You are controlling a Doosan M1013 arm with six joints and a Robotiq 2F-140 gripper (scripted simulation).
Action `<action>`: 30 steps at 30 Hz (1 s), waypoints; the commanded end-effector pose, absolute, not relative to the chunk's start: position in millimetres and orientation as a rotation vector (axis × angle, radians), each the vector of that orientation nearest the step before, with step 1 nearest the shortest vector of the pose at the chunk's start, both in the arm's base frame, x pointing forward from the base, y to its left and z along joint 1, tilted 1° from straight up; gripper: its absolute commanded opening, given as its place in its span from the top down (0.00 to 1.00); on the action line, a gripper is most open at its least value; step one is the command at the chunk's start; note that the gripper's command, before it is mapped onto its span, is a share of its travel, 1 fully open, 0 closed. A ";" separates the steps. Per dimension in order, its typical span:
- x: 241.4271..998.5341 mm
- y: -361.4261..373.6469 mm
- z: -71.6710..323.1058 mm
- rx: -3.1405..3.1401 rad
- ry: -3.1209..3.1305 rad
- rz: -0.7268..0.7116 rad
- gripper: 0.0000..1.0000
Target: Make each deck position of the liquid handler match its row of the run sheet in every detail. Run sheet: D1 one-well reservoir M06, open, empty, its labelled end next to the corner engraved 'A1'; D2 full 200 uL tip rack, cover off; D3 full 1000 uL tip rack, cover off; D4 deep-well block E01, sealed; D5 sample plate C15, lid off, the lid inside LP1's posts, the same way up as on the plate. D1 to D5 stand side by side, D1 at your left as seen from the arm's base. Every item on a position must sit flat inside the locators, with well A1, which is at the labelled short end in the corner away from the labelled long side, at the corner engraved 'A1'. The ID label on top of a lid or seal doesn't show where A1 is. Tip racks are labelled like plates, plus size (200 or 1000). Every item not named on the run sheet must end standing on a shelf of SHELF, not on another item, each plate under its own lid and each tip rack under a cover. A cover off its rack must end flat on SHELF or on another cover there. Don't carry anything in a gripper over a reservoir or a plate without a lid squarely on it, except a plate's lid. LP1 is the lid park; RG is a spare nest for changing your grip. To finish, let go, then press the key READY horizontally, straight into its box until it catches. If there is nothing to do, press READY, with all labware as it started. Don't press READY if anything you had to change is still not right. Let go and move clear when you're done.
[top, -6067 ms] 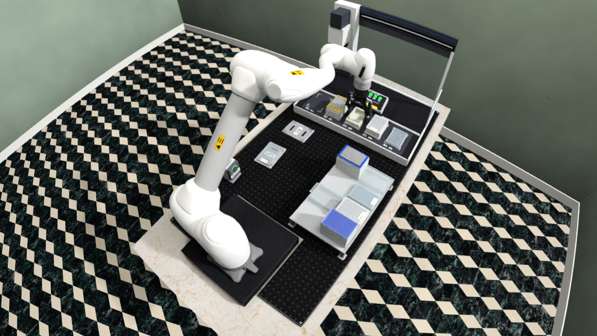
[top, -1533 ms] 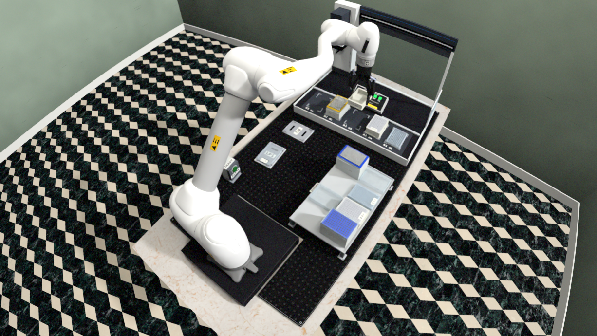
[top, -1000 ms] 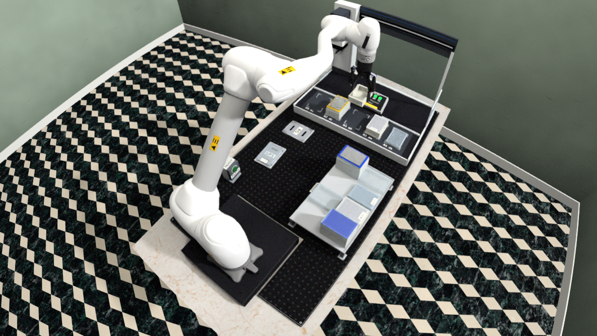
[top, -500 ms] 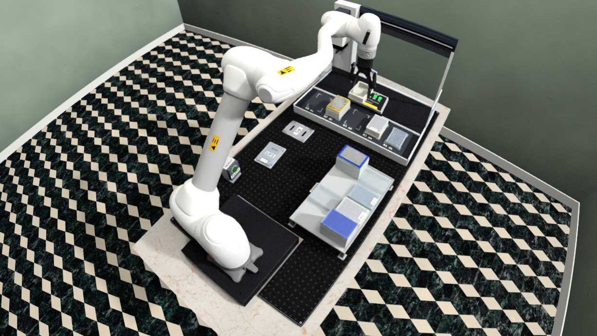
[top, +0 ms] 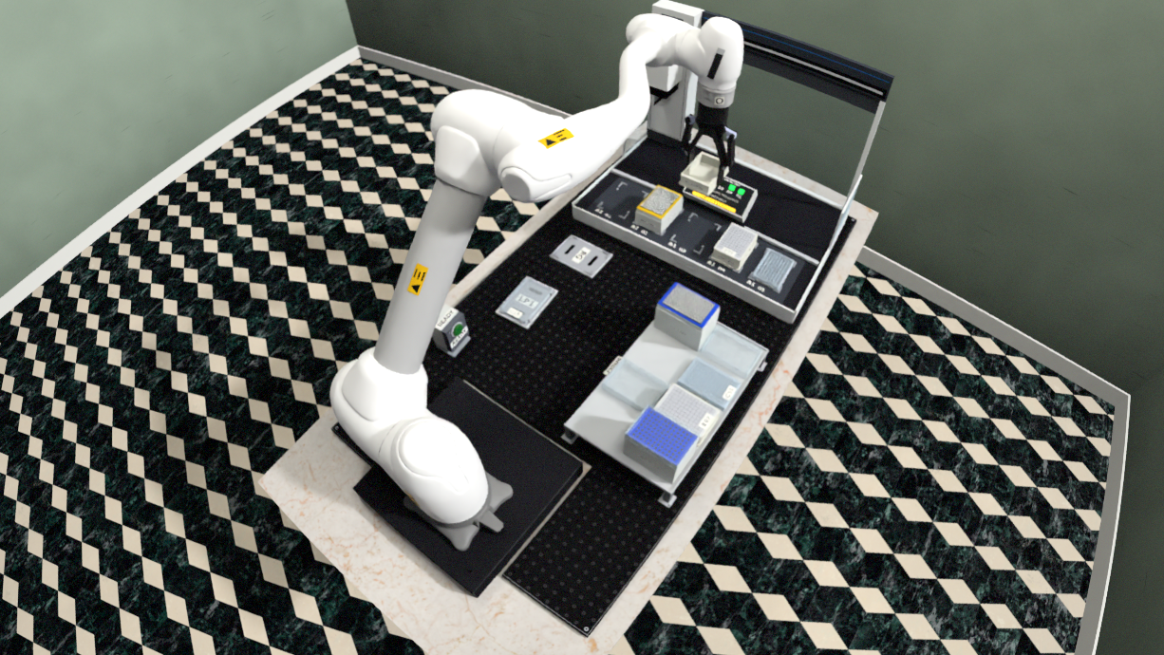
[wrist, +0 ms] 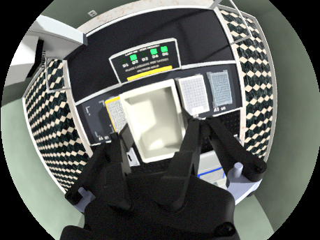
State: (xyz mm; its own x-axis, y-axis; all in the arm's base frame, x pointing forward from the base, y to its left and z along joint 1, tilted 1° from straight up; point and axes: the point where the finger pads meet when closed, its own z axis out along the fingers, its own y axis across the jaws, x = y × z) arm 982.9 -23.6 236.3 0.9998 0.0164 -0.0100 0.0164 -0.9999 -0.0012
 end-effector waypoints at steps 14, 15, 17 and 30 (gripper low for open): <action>983.3 -23.5 261.3 -3.140 -0.026 0.013 0.90; 983.3 -23.5 262.5 -3.140 -0.026 0.013 0.90; 983.3 -23.5 262.5 -3.140 -0.026 0.013 0.90; 974.0 -23.4 262.6 -3.140 -0.026 0.013 0.90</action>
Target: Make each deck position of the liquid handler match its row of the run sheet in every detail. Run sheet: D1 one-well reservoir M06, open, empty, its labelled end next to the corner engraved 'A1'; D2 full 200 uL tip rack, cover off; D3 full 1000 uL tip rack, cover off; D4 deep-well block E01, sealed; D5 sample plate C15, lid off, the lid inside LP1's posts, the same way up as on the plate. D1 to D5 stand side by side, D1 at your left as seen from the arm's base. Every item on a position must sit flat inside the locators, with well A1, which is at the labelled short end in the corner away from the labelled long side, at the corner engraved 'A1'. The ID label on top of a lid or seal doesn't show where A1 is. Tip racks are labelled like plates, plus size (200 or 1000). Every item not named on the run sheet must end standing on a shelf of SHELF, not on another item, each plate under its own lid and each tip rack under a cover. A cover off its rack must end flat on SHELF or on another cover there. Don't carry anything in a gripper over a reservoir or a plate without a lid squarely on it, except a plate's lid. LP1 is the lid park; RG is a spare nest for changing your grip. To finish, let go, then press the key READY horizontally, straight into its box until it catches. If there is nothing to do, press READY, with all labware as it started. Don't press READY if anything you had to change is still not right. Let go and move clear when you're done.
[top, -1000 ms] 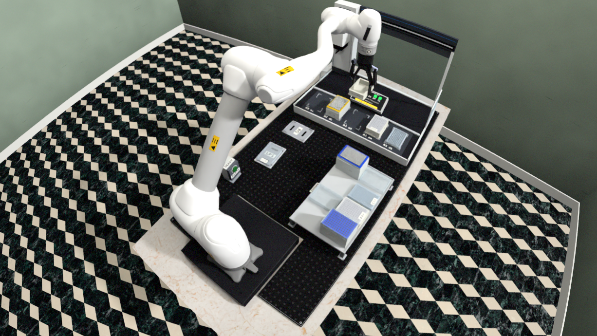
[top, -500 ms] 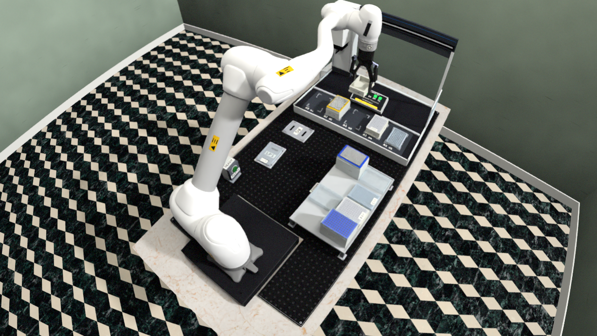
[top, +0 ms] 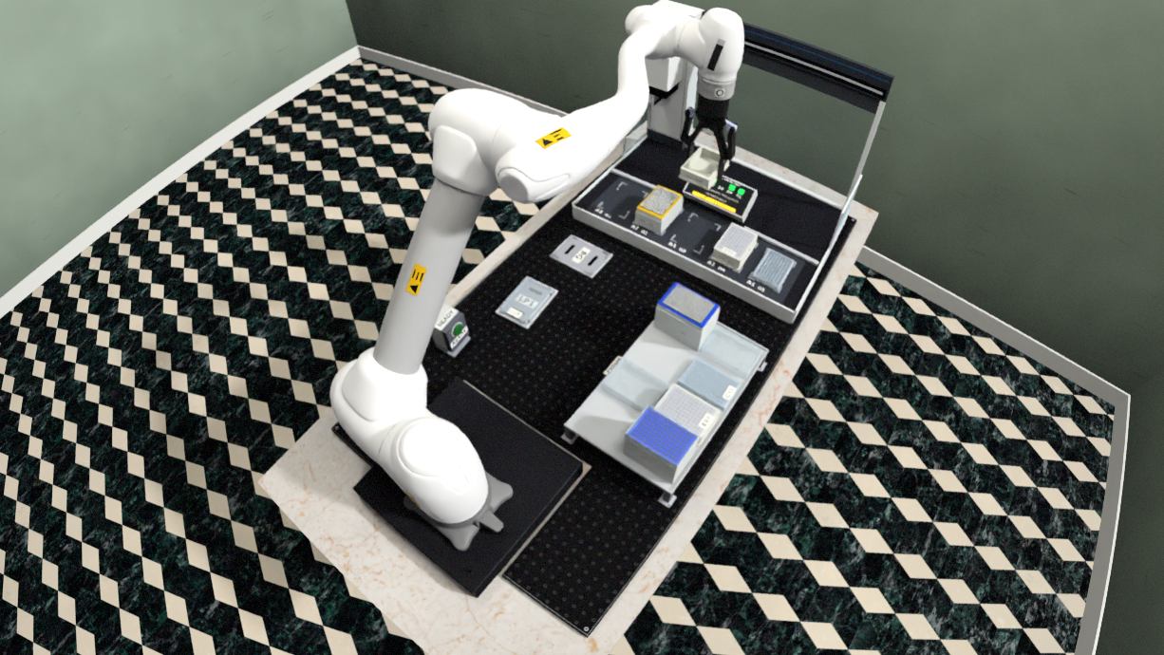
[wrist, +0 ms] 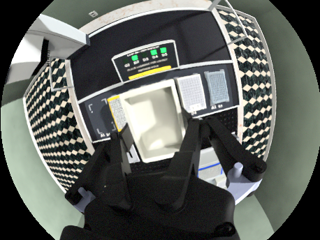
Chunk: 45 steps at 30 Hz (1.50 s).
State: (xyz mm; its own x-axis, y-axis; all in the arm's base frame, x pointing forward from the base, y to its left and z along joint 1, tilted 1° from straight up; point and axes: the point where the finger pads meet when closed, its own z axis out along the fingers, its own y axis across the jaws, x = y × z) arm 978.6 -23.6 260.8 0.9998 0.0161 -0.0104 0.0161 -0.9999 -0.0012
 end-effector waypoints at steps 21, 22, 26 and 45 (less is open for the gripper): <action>929.7 -23.0 262.9 -3.140 -0.026 0.013 0.90; 927.4 -23.0 262.9 -3.140 -0.026 0.013 0.90; 920.4 -22.9 263.0 -3.140 -0.026 0.013 0.90; 883.1 -22.5 263.2 -3.140 -0.026 0.013 0.90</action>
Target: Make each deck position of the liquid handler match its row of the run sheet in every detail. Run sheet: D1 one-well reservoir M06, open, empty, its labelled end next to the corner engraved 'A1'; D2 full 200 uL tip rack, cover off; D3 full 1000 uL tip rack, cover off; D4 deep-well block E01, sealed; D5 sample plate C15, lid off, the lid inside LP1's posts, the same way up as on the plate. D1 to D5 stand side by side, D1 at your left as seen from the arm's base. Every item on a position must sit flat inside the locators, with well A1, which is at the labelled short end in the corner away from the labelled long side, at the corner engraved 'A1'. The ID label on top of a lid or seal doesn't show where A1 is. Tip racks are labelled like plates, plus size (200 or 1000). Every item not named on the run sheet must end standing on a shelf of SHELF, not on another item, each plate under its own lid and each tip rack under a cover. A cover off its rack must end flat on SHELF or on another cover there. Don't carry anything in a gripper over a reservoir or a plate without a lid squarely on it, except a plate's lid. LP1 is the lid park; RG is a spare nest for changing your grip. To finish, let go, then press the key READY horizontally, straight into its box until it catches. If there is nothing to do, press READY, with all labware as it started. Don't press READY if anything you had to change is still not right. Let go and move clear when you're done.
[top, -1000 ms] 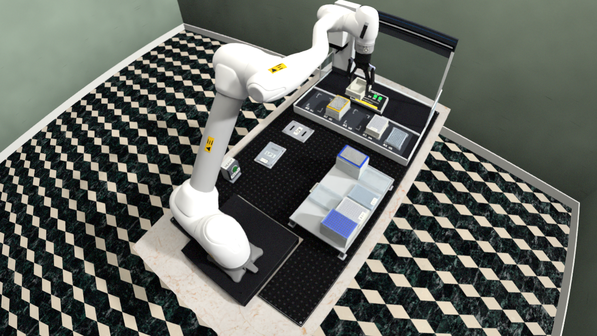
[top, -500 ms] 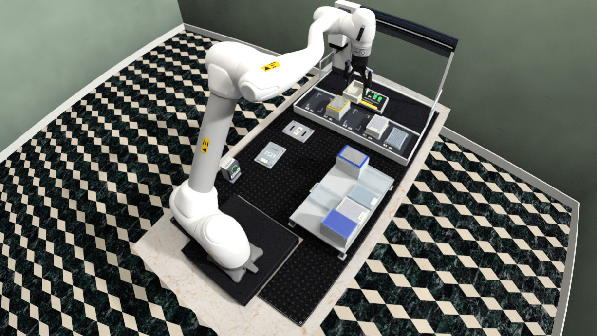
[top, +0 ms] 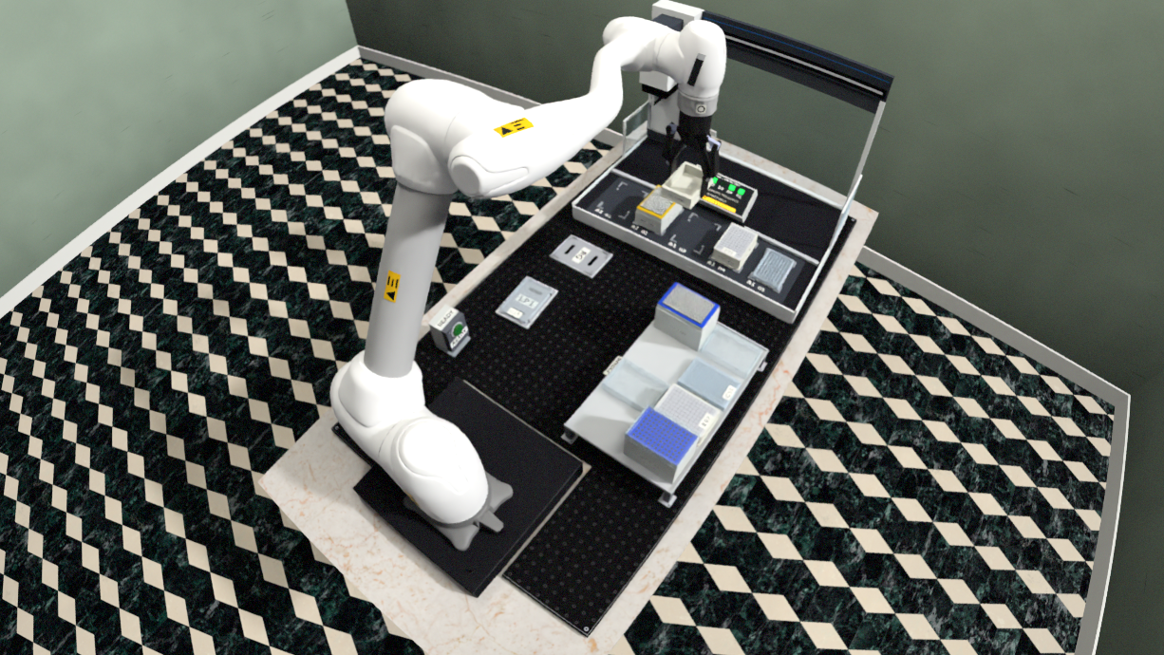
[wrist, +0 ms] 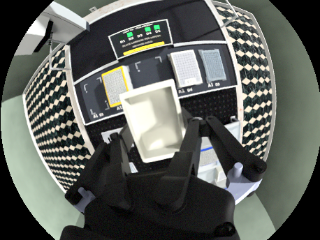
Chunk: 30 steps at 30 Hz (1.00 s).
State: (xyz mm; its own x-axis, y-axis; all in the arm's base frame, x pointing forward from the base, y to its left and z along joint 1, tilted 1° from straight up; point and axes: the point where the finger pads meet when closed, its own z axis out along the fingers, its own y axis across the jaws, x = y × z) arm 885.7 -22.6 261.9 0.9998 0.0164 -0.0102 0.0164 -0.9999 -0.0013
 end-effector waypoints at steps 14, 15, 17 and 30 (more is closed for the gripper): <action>850.4 -22.2 263.5 -3.140 -0.026 0.013 0.90; 850.4 -22.2 263.5 -3.140 -0.026 0.013 0.90; 848.2 -22.2 263.5 -3.140 -0.026 0.013 0.90; 818.5 -21.9 263.7 -3.140 -0.026 0.013 0.90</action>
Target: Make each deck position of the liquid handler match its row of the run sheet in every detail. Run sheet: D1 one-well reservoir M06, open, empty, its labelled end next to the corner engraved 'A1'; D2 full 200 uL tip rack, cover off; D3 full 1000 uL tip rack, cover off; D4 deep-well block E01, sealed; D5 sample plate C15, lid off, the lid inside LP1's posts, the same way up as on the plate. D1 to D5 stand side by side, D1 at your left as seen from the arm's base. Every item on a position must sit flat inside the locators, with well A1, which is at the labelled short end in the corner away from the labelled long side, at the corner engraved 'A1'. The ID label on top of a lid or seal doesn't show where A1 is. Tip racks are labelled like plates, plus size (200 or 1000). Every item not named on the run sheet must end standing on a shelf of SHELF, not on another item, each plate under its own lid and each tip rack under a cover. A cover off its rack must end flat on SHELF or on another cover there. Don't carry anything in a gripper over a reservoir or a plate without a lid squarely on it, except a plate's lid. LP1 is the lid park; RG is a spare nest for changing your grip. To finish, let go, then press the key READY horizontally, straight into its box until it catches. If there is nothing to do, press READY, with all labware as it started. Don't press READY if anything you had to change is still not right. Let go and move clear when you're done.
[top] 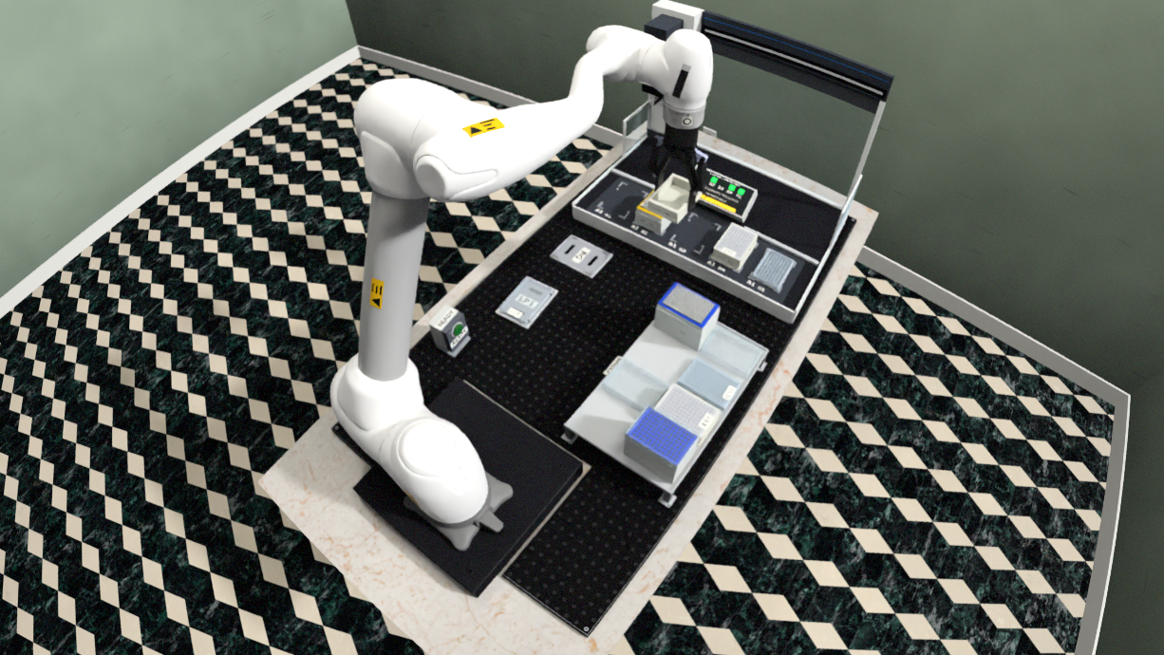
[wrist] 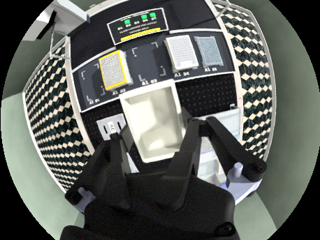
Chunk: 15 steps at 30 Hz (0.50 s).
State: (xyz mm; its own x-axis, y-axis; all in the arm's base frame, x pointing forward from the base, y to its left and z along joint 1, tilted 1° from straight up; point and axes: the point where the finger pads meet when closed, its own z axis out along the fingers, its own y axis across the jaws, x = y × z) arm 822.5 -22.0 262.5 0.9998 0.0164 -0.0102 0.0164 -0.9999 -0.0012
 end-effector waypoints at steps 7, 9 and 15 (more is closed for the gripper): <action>818.5 -21.9 263.7 -3.140 -0.026 0.013 0.90; 818.5 -21.9 263.7 -3.140 -0.026 0.013 0.90; 818.5 -17.3 263.8 -3.140 -0.029 0.013 0.90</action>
